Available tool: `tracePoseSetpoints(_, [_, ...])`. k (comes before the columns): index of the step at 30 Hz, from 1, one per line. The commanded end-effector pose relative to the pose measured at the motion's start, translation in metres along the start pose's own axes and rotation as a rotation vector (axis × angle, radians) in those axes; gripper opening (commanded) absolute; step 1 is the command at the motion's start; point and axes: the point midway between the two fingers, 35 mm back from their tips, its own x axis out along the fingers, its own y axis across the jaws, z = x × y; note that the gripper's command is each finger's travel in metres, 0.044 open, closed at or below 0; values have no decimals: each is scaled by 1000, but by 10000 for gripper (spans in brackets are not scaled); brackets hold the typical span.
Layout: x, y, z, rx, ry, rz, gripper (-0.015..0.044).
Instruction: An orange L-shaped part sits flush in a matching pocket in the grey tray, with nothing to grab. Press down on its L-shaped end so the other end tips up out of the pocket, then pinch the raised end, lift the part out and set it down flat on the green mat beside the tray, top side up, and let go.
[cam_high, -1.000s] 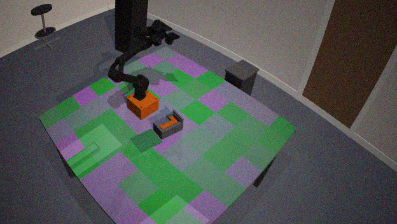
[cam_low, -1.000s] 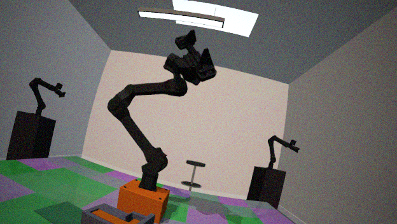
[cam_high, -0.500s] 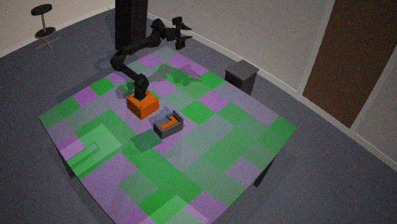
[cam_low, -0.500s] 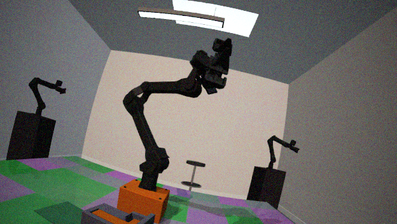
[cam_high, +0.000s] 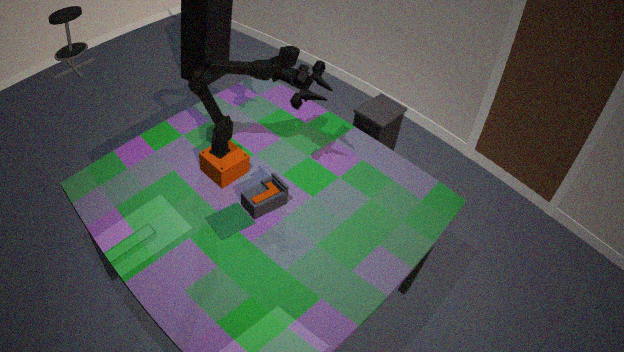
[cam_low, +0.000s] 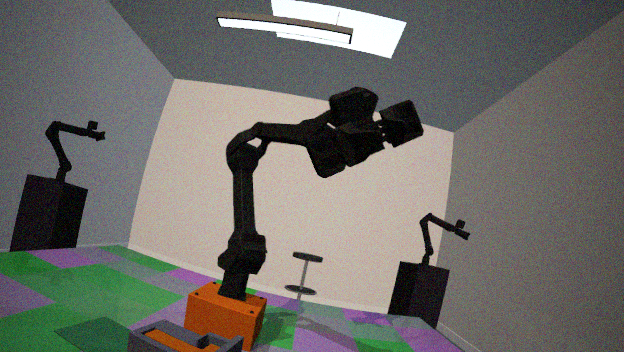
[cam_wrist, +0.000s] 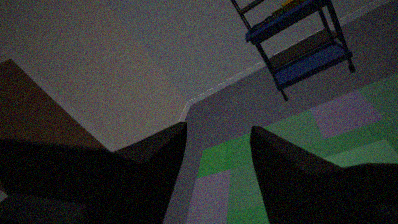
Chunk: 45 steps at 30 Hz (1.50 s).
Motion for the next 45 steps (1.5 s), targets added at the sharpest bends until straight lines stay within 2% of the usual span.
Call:
tracePoseSetpoints(1, [36, -60, -34, -202, 205, -189, 180])
tracePoseSetpoints(10, [45, -168, -81, -364, 640, -472, 180])
tracePoseSetpoints(20, [-8, -262, -113, -233, 1205, -707, 180])
tracePoseSetpoints(32, [-12, -265, -114, -215, 1236, -715, 180])
tracePoseSetpoints(40, [-1, -308, -170, -215, 1237, -715, 180])
tracePoseSetpoints(45, [-1, -310, -172, -215, 1237, -715, 180])
